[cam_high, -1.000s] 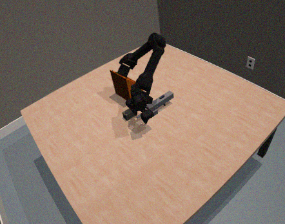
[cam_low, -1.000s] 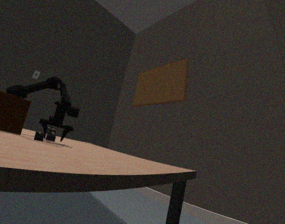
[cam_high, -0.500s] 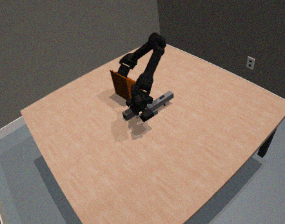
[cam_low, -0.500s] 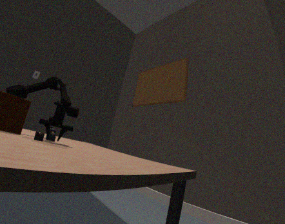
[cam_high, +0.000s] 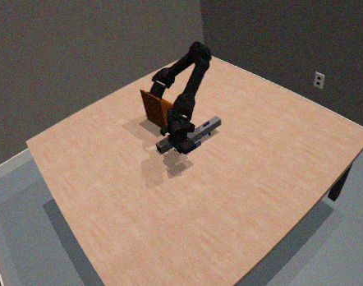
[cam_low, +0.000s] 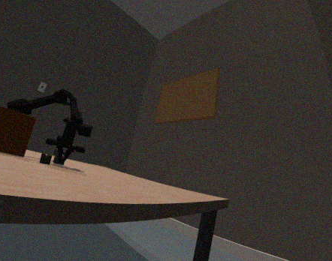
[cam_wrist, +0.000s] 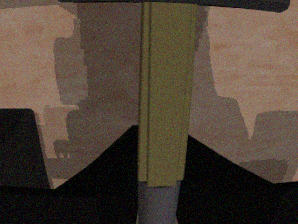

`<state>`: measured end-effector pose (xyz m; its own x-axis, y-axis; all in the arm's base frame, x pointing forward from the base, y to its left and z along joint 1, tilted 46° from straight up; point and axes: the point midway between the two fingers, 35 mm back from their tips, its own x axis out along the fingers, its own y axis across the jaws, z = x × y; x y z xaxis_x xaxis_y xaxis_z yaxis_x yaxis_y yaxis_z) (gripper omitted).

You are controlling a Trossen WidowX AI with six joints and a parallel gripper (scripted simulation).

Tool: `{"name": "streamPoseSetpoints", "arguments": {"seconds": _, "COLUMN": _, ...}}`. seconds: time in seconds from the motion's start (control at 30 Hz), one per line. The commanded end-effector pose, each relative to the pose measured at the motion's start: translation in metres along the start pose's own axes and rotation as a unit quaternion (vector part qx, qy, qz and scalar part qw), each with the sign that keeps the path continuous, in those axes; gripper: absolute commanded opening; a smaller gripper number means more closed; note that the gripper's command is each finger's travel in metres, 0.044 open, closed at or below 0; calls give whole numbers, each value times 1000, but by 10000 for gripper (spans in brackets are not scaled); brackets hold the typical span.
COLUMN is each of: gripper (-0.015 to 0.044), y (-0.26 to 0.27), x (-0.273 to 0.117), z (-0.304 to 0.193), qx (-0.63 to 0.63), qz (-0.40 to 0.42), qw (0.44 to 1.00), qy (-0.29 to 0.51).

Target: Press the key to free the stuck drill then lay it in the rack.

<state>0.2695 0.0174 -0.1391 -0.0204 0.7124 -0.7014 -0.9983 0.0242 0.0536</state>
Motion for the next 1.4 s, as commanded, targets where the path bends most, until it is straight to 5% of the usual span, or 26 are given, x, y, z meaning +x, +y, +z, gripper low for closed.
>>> {"name": "streamPoseSetpoints", "arguments": {"seconds": 0.0, "gripper": 0, "y": 1, "x": -2, "z": 0, "qx": 1, "qz": 2, "qw": 1000, "qy": -2}}
{"name": "streamPoseSetpoints", "arguments": {"seconds": 1.37, "gripper": 0, "y": 2, "x": -1, "z": -42, "qx": 0, "qz": 1, "qw": 1000, "qy": -1}}
